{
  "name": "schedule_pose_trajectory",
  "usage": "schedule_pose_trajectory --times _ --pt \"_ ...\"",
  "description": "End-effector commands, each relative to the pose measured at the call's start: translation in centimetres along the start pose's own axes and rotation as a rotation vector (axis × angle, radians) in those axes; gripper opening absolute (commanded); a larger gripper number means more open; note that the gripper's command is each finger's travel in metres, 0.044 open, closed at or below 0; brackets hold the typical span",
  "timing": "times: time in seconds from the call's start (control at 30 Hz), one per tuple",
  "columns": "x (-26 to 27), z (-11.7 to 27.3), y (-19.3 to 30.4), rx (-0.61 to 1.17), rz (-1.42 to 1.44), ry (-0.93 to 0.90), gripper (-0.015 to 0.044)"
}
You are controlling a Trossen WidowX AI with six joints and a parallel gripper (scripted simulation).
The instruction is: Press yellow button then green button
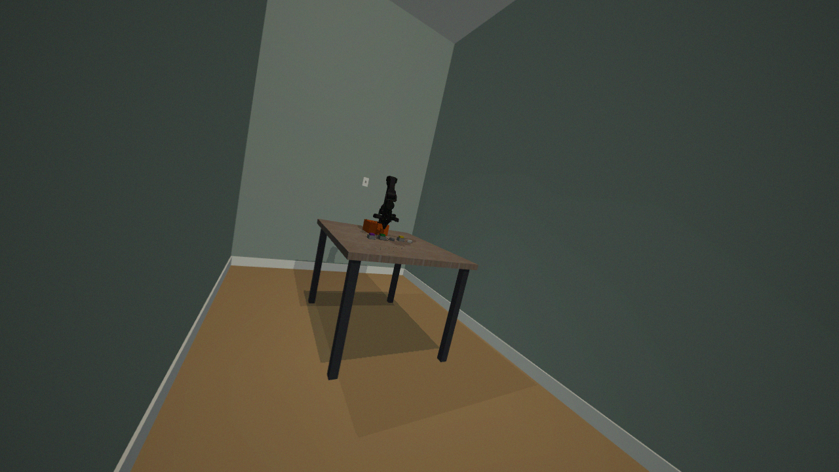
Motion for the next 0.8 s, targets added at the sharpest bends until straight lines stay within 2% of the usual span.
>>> schedule_pose_trajectory --times 0.0,0.77 --pt "-0.1 -1.4 0.1 -0.003 0.006 0.003 0.002" --pt "-0.1 -4.7 0.1 -0.003 0.006 0.003 0.002"
Point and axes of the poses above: the point midway between the two fingers, 35 mm back from their tips, its own z axis back along the fingers, its own x axis across the jaws, y = z × x, the point moved 1 cm from there along z, back along the fingers, and after that the axes turned 14 degrees about z, right-handed, at the moved point
